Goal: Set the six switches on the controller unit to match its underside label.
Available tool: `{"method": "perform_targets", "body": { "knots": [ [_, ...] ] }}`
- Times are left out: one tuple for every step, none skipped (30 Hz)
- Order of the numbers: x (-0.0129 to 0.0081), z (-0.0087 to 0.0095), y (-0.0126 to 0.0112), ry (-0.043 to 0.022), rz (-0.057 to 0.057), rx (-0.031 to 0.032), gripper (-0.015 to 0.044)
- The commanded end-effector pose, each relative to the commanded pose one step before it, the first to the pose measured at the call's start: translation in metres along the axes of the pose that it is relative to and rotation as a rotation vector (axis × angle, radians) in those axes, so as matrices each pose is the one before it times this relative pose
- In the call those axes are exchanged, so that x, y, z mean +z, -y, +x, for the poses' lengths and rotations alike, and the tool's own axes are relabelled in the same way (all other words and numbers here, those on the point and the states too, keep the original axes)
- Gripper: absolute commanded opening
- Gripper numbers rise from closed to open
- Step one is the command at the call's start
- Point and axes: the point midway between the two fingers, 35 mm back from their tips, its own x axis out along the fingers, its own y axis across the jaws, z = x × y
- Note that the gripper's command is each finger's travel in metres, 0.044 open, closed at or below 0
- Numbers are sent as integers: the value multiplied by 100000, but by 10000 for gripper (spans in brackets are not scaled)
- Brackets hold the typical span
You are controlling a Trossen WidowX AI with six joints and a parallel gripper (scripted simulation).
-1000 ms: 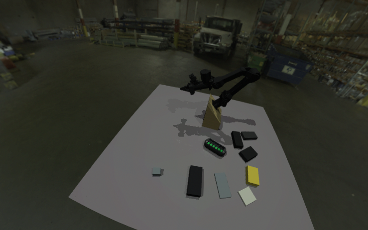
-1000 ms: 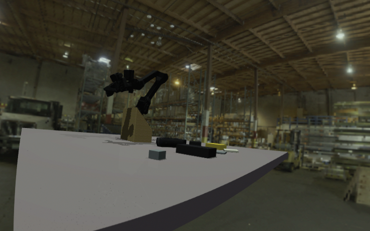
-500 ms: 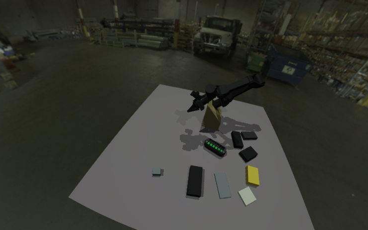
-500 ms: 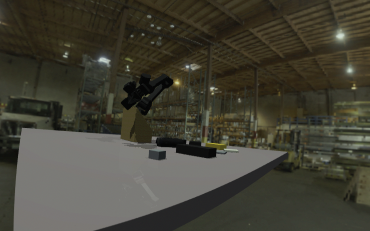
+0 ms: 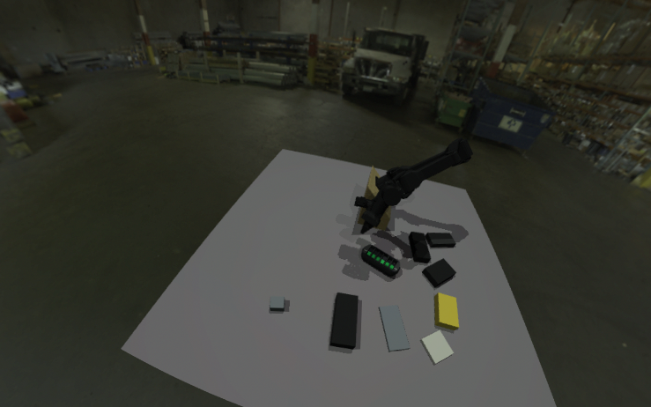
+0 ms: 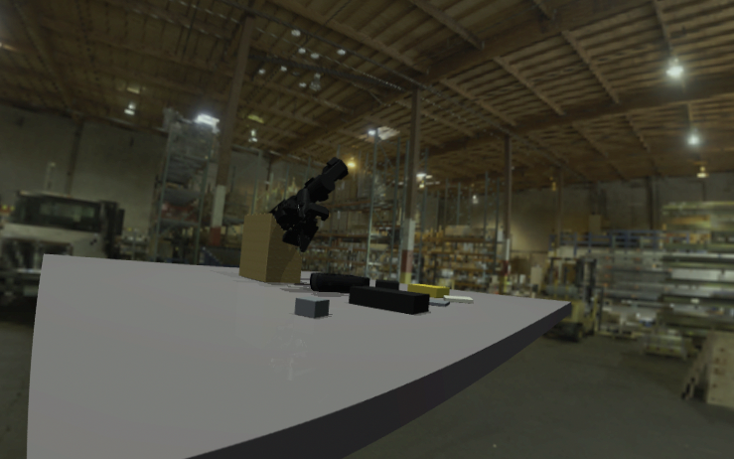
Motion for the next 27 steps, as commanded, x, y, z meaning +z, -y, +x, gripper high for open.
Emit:
{"method": "perform_targets", "body": {
  "knots": [
    [-6139, 979, 4280, -12175, 15449, -20560, 0],
    [-281, 126, 346, -446, 1023, -1412, 0],
    [-78, 37, 99, -121, 291, -403, 0],
    [0, 0, 0, 0, 0, 0, 0],
    [0, 0, 0, 0, 0, 0, 0],
    [0, 0, 0, 0, 0, 0, 0],
    [0, 0, 0, 0, 0, 0, 0],
    [0, 0, 0, 0, 0, 0, 0],
    [0, 0, 0, 0, 0, 0, 0],
    [0, 0, 0, 0, 0, 0, 0],
    [0, 0, 0, 0, 0, 0, 0],
    [0, 0, 0, 0, 0, 0, 0],
    [409, -123, -386, 986, -1322, 1788, 0],
    [-56, 18, -77, 52, -33, -313, 0],
    [-168, 53, -229, 151, -98, -940, 0],
    [-280, 85, -379, 239, -158, -1565, 0],
    [-337, 96, -454, 267, -182, -1886, 0],
    [-336, 87, -451, 244, -172, -1883, 0],
    [-335, 78, -446, 221, -162, -1879, 0],
    [-333, 70, -442, 198, -153, -1874, 0],
    [-331, 62, -436, 175, -143, -1870, 0],
    [-330, 54, -431, 152, -133, -1864, 0],
    [-328, 46, -425, 130, -123, -1859, 0],
    [-326, 39, -419, 107, -113, -1853, 0],
    [-324, 32, -413, 85, -103, -1847, 0],
    [-322, 26, -406, 63, -93, -1840, 0],
    [-320, 20, -399, 41, -83, -1833, 0]
  ]
}}
